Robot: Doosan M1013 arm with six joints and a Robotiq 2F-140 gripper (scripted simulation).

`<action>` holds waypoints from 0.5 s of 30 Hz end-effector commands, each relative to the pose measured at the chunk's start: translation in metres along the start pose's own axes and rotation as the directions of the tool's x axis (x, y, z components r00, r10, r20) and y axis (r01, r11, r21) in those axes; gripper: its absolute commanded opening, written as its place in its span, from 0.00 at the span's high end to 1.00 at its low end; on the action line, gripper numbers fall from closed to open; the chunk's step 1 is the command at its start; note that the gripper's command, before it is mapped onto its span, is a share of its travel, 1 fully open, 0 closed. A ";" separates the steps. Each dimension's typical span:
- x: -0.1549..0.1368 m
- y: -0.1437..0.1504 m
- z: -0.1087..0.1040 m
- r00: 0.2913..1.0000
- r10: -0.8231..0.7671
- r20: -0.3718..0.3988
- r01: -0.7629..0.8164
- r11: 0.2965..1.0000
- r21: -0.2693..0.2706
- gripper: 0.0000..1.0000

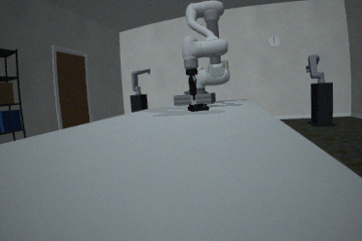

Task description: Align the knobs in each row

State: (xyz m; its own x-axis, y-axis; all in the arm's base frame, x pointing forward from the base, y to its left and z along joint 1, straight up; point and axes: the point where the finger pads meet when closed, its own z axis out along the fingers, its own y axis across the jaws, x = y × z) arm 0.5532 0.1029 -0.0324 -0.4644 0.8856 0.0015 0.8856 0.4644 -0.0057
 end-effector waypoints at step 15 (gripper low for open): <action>0.000 0.000 0.000 0.978 0.208 0.000 -0.208 0.978 0.000 0.95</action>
State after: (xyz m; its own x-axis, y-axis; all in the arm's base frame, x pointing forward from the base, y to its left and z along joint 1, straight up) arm 0.5532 0.1029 -0.0324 -0.3035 0.9528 0.0017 0.9528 0.3035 -0.0056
